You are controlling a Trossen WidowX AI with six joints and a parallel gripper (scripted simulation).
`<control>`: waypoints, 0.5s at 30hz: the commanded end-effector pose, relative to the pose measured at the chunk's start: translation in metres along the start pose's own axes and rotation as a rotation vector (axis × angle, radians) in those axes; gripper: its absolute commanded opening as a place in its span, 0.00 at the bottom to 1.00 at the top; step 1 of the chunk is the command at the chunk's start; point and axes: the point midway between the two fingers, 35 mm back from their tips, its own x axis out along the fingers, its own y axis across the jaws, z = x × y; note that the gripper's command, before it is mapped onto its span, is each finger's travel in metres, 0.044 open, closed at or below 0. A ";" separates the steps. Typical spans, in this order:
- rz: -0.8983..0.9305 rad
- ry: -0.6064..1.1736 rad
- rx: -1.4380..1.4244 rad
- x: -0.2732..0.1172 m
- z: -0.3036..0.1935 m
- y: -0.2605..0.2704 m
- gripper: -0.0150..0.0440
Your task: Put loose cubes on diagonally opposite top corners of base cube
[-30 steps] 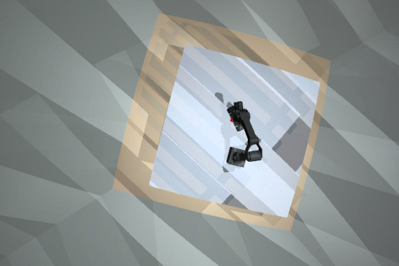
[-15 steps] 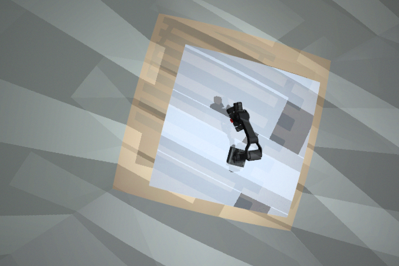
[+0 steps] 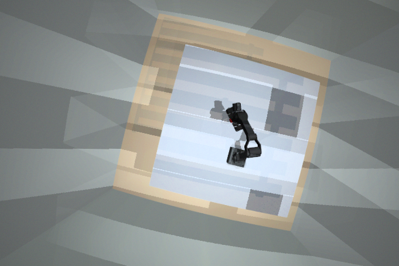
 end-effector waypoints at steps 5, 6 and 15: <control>-0.002 0.006 0.000 0.004 -0.001 -0.001 0.43; -0.002 0.006 0.000 0.004 -0.001 -0.001 0.43; -0.002 0.006 0.000 0.005 -0.001 -0.001 0.43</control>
